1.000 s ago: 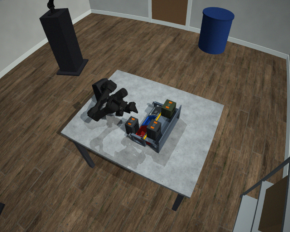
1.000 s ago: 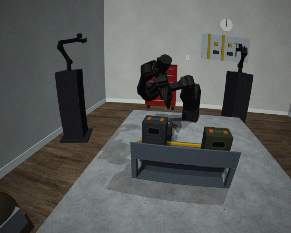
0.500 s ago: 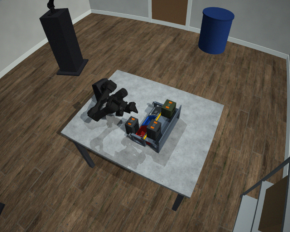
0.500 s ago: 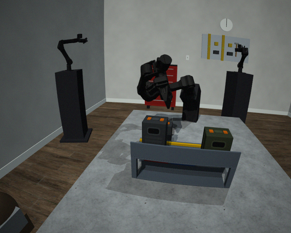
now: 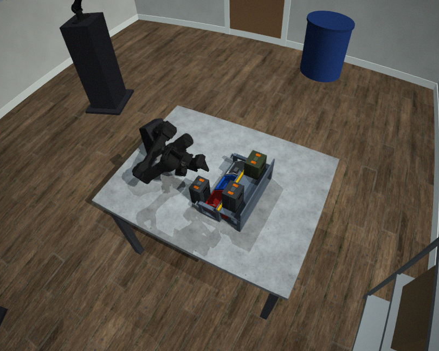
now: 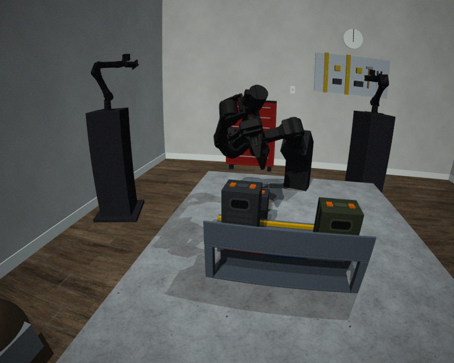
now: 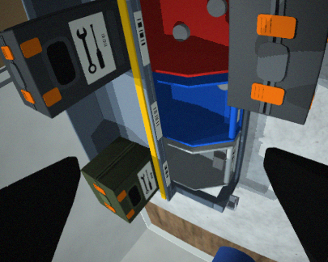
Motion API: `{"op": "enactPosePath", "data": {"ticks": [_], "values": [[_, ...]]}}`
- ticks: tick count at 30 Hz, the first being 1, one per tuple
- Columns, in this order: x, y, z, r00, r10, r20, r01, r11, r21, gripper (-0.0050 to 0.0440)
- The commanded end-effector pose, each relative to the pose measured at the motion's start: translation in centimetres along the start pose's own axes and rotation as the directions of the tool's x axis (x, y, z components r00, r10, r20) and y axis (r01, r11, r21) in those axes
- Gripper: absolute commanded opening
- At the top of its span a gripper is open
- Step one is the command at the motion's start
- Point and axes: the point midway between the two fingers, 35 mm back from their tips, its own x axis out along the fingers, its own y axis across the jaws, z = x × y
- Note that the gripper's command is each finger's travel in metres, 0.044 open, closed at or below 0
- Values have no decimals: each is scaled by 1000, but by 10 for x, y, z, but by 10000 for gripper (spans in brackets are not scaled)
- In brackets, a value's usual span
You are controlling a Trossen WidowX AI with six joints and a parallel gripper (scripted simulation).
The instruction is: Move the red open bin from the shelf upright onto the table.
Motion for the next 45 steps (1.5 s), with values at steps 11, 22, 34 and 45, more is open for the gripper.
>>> {"op": "enactPosePath", "data": {"ticks": [11,22,34,45], "values": [[39,-31,19,966,-232,112,233,973,5,440],[-17,-45,7,1000,-3,7,5,965,-264,440],[-33,-64,5,976,-97,194,168,902,-397,440],[-37,-83,10,970,-97,222,196,854,-482,440]]}}
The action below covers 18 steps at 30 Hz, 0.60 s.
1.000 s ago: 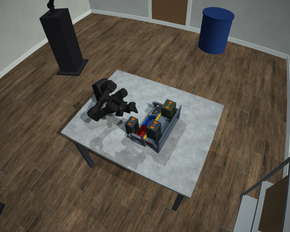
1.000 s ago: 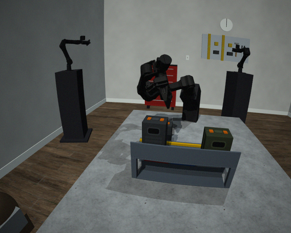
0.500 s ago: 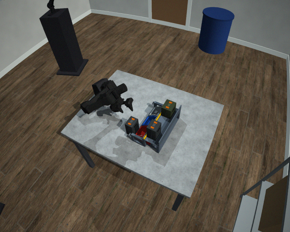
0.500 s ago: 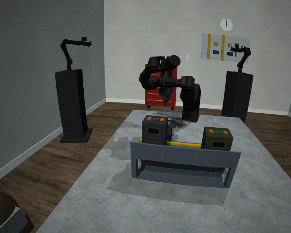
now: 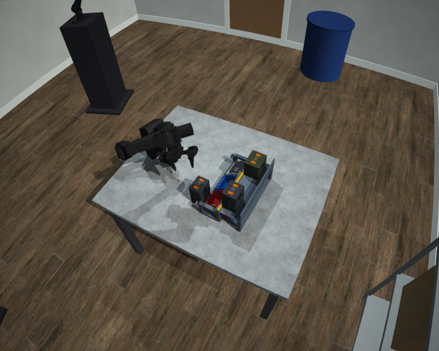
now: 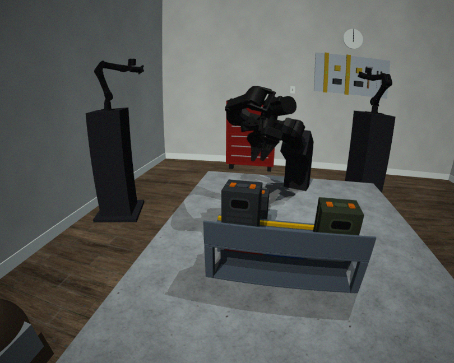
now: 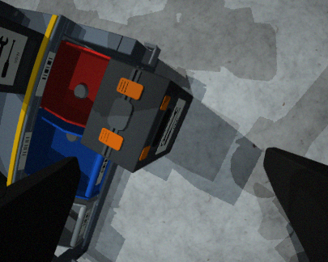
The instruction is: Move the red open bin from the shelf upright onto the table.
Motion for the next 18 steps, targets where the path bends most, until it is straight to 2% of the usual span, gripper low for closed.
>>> {"op": "enactPosePath", "data": {"ticks": [1,3,4,8,14,18], "values": [[11,-6,3,961,222,-163,-222,975,19,440],[11,-6,3,964,215,-158,-215,976,18,440],[3,-11,-1,1000,23,10,-22,999,-44,440],[15,-52,-9,992,125,-22,-127,967,-220,440],[15,-52,-9,998,53,28,-46,976,-215,440],[15,-52,-9,998,35,49,-23,976,-217,440]]}}
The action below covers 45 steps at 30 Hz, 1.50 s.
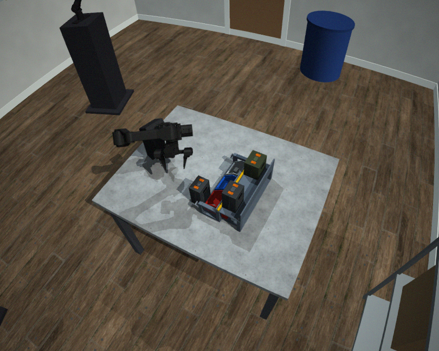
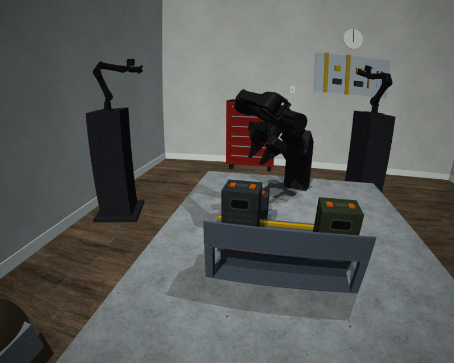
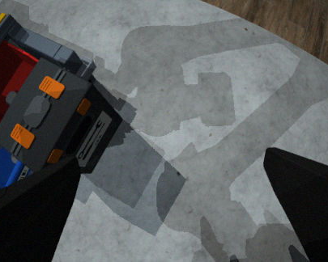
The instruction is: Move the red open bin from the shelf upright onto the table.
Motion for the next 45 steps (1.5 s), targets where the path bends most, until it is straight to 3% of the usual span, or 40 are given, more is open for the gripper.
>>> {"op": "enactPosePath", "data": {"ticks": [1,2,3,7,19,20,24,36,37,41,45], "values": [[19,-4,2,961,249,-119,-249,968,18,440],[19,-4,2,962,247,-118,-246,969,17,440],[7,-6,-1,999,39,0,-39,999,-28,440],[35,-27,-9,980,197,-39,-201,968,-152,440],[35,-27,-9,980,197,-39,-201,968,-152,440],[8,-11,-4,1000,6,28,-4,997,-80,440],[39,-25,-6,985,172,-18,-172,966,-195,440],[39,-25,-6,985,172,-18,-172,966,-195,440],[9,-13,-5,999,-6,50,12,992,-125,440],[41,-22,-4,986,164,-4,-161,959,-233,440],[41,-22,-4,986,164,-4,-161,959,-233,440]]}}
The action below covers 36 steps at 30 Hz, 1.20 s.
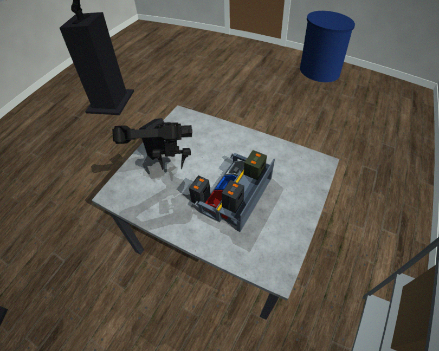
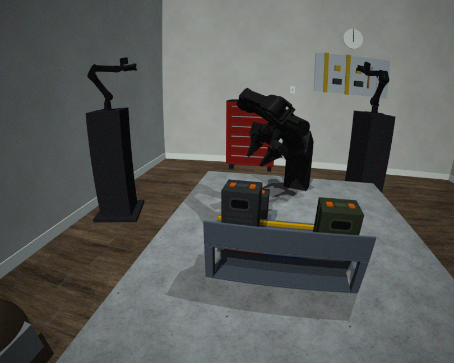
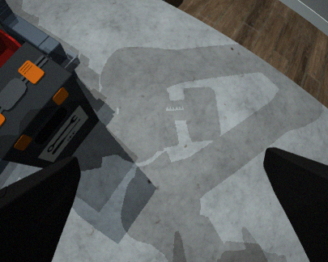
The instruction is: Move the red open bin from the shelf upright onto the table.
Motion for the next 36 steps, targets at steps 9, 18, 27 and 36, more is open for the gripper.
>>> {"op": "enactPosePath", "data": {"ticks": [9,18,27,36], "values": [[8,-1,2,999,46,-5,-46,999,-19,440],[41,-4,2,974,224,-39,-227,967,-112,440],[17,-1,2,996,93,-1,-93,990,-110,440],[42,-3,4,973,230,-35,-232,958,-170,440]]}}
